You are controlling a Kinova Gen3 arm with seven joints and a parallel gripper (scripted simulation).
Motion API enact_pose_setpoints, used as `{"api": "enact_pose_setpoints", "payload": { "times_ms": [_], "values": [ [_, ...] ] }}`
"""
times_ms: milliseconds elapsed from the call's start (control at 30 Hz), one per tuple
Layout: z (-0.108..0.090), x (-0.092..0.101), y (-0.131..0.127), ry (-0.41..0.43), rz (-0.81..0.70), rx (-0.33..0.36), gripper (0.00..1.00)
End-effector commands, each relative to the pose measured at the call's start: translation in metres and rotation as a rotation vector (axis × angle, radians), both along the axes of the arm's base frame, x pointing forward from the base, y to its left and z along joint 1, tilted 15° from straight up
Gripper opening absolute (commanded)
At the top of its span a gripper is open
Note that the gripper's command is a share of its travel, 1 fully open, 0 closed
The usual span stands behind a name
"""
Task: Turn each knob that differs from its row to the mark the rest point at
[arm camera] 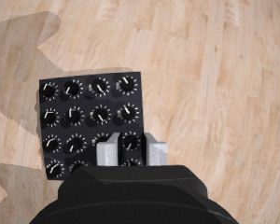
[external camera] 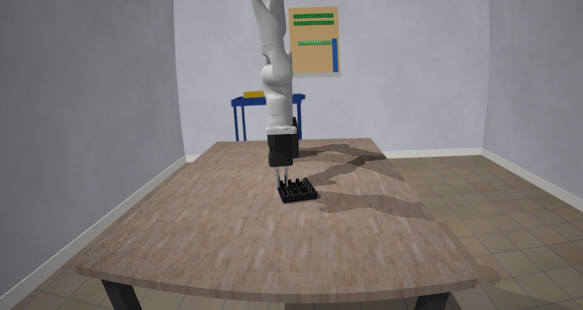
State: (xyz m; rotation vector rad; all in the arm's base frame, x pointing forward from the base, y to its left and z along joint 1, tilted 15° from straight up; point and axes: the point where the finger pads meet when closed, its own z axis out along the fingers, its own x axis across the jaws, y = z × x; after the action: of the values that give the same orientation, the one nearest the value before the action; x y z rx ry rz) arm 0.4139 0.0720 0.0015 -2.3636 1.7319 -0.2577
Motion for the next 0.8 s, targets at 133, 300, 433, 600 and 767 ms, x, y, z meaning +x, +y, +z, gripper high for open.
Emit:
{"api": "enact_pose_setpoints", "payload": {
  "times_ms": [133,300,433,600,767],
  "values": [
    [0.0002,0.0035,0.0011,-0.007,0.01,-0.002,0.46],
    [0.0002,0.0035,0.0011,-0.007,0.01,-0.002,0.3],
    [0.0002,0.0035,0.0011,-0.007,0.01,-0.002,0.3],
    [0.0002,0.0035,0.0011,-0.007,0.01,-0.002,0.3],
    [0.0002,0.0035,0.0011,-0.007,0.01,-0.002,0.3]
  ]
}}
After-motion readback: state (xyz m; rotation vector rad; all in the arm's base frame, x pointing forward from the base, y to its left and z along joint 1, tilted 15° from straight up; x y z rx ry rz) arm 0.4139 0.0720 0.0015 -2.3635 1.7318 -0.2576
